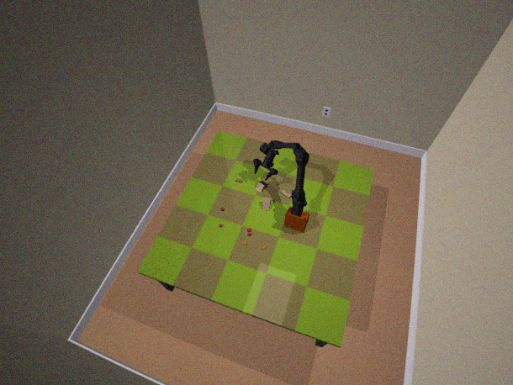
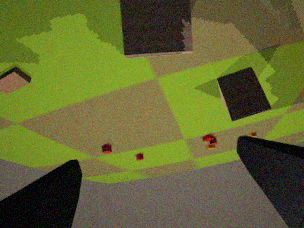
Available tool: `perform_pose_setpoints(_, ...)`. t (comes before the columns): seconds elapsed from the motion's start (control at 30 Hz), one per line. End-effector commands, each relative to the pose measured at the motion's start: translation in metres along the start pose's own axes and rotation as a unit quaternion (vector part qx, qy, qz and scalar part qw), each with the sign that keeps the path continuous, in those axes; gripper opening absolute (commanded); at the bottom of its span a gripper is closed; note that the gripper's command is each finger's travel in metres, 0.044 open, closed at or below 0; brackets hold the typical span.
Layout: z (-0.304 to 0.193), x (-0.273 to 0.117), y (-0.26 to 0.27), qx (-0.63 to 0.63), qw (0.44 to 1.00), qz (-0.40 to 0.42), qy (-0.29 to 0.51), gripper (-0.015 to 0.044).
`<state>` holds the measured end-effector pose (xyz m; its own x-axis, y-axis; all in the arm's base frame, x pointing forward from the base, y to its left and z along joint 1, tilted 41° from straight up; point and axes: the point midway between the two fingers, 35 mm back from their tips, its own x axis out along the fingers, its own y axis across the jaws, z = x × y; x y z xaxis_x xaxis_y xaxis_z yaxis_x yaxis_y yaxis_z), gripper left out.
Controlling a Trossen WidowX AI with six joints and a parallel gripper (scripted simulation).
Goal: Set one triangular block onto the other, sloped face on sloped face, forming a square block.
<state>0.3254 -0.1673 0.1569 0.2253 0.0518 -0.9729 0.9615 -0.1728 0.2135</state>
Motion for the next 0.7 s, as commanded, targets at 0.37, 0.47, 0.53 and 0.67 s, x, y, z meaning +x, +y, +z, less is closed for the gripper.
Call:
perform_pose_setpoints(0.37,0.077,0.013,-0.008,0.013,1.000,-0.004,-0.010,0.0440)
perform_pose_setpoints(0.47,0.077,0.039,-0.008,0.013,1.000,-0.005,-0.010,0.0440)
perform_pose_setpoints(0.53,0.077,0.056,-0.009,0.013,1.000,-0.005,-0.010,0.0440)
perform_pose_setpoints(0.67,0.076,0.076,-0.012,0.013,1.000,-0.005,-0.009,0.0440)
